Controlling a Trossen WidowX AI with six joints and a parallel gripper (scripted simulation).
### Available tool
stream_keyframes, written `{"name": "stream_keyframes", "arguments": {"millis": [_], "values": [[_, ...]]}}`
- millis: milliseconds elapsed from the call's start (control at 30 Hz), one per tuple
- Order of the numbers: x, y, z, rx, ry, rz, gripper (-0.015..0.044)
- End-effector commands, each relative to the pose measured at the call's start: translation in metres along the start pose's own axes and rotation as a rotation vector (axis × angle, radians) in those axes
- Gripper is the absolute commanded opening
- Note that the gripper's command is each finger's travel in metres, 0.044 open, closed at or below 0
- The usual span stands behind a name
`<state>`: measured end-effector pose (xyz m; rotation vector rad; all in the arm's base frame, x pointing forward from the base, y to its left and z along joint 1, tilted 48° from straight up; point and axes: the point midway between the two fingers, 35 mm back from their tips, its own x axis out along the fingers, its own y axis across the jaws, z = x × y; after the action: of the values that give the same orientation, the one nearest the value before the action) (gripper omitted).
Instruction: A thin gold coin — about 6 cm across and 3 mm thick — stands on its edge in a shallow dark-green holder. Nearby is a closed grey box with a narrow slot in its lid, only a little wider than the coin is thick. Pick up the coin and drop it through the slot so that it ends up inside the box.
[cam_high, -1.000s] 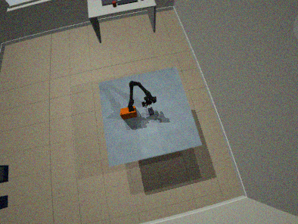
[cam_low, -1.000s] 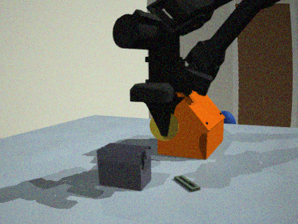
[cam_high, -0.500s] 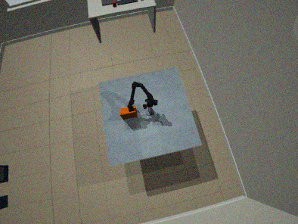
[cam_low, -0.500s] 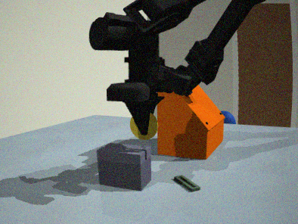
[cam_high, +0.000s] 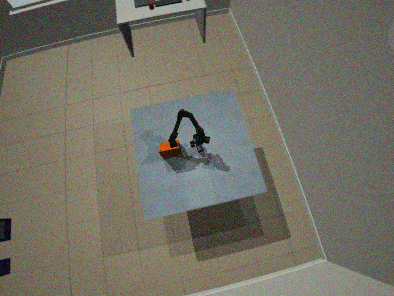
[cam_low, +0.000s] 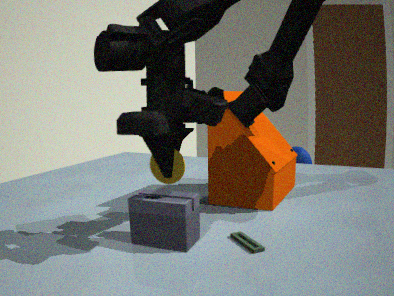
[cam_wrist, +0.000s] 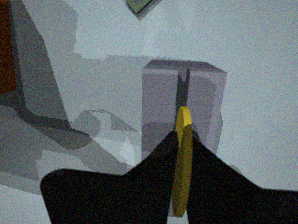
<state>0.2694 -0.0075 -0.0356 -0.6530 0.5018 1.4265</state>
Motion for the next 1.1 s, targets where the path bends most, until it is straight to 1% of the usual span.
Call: {"name": "stream_keyframes", "arguments": {"millis": [0,333,1067], "values": [[-0.0007,-0.0016,-0.0047,-0.01,0.005,-0.002,0.0004],[0.0,0.0,0.0,0.0,0.0,0.0,0.0],[-0.0016,-0.0016,-0.0071,-0.012,-0.006,0.0,0.0]]}}
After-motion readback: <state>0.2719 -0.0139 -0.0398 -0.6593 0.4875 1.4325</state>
